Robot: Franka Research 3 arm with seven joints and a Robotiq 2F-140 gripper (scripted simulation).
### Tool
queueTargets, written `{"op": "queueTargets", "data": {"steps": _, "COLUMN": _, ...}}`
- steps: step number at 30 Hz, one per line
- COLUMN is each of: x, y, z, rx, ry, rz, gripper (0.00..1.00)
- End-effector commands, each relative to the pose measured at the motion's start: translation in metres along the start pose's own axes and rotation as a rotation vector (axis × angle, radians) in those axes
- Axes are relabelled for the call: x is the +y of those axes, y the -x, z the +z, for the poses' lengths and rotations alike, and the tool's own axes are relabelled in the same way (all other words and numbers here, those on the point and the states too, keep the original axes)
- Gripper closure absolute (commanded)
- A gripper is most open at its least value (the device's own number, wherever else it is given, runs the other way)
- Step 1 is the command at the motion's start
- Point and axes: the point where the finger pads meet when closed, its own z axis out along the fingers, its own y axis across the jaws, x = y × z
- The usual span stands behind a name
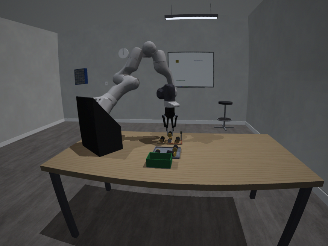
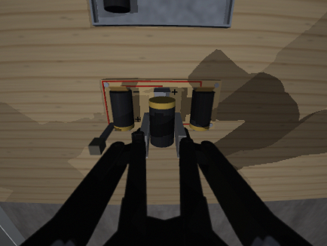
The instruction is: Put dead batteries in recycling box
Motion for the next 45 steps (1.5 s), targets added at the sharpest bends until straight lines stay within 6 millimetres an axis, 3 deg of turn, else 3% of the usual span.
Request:
{"op": "queueTargets", "data": {"steps": 1, "x": -0.002, "y": 0.000, "z": -0.001, "rx": 0.001, "ry": -0.003, "rz": -0.003, "gripper": 0.84}}
{"op": "queueTargets", "data": {"steps": 34, "x": -0.002, "y": 0.000, "z": 0.000, "rx": 0.001, "ry": -0.003, "rz": -0.003, "gripper": 0.84}}
{"op": "queueTargets", "data": {"steps": 45, "x": -0.002, "y": 0.000, "z": 0.013, "rx": 0.001, "ry": -0.003, "rz": -0.003, "gripper": 0.84}}
